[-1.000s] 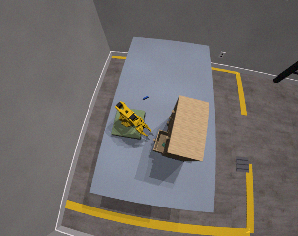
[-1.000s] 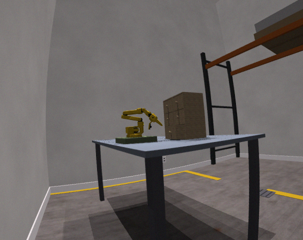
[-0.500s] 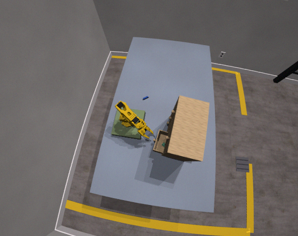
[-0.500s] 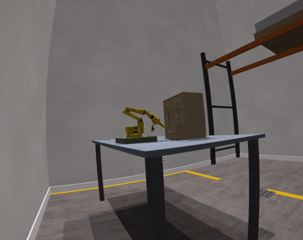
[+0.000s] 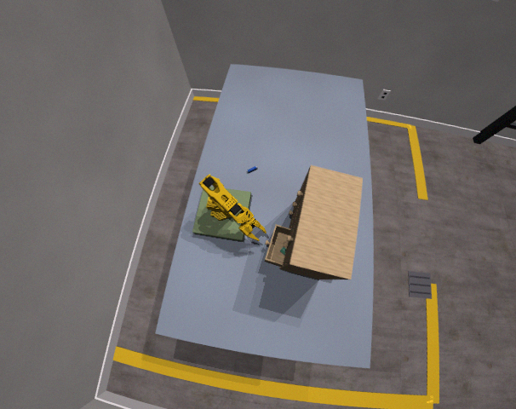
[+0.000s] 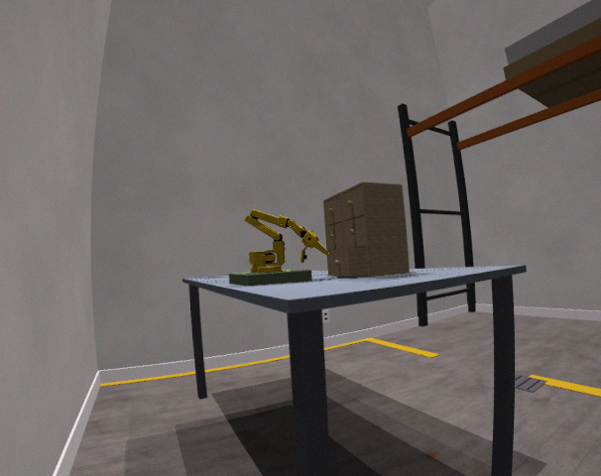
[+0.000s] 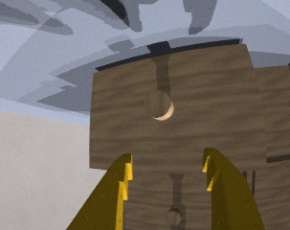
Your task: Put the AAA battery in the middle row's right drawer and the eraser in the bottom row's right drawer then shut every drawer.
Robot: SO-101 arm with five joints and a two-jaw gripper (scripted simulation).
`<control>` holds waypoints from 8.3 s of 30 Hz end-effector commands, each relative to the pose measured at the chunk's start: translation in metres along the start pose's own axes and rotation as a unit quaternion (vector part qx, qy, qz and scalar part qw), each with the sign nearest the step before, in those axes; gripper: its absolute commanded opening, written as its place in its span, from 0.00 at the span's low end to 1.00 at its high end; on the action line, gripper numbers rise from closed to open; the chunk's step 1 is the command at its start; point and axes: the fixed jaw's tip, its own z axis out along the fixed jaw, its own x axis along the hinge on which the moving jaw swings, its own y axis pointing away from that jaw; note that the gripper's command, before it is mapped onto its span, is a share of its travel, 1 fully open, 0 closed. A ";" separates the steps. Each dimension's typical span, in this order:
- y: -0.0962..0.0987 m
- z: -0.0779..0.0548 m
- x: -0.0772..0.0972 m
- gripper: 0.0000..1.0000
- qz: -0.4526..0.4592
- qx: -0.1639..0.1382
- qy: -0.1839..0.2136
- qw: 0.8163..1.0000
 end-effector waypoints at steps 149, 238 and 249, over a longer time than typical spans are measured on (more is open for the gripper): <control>0.001 -0.015 -0.001 0.21 0.031 -0.001 -0.010 0.999; 0.001 0.005 0.001 0.21 -0.001 0.002 -0.078 0.997; 0.001 0.006 -0.001 0.21 -0.001 0.002 -0.078 0.997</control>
